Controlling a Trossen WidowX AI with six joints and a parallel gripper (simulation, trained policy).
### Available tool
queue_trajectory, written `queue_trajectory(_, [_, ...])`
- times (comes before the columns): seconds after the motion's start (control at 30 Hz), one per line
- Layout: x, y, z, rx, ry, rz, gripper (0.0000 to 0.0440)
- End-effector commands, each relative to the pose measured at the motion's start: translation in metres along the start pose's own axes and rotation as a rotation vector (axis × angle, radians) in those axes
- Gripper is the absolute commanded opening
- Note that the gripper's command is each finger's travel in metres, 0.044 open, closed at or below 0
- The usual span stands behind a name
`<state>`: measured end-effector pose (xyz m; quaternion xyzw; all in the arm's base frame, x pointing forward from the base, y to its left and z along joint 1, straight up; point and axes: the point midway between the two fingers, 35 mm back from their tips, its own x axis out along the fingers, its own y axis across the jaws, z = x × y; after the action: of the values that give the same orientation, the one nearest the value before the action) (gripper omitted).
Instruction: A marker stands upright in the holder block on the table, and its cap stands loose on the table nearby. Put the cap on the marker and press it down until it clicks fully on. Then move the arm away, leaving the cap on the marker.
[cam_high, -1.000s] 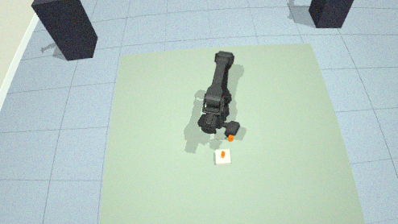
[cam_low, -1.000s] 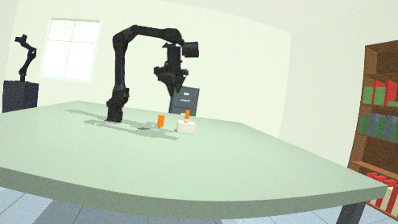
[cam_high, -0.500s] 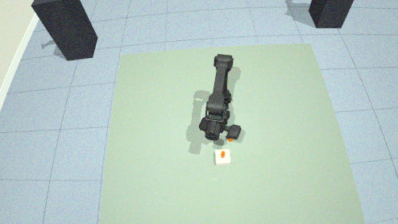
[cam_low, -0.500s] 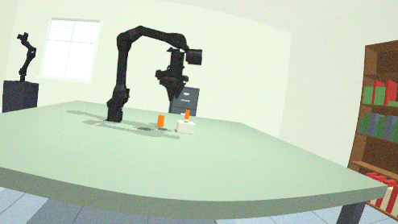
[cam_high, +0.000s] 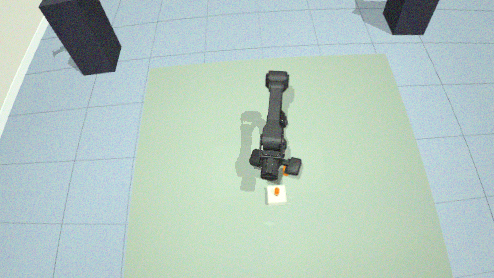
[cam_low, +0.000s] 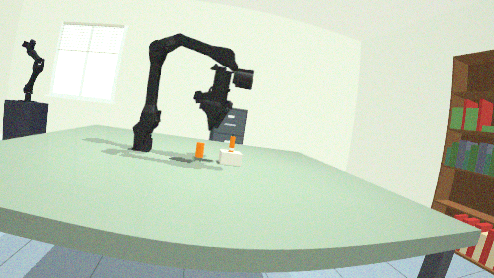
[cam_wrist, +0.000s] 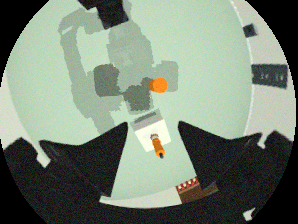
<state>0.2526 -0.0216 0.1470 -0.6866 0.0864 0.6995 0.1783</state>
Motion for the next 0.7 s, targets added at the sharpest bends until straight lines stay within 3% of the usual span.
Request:
queue_trajectory(0.0, [0.004, -0.001, 0.001, -0.019, -0.011, 0.017, 0.0315])
queue_trajectory(0.67, [0.029, -0.01, 0.011, -0.144, -0.082, 0.093, 0.0313])
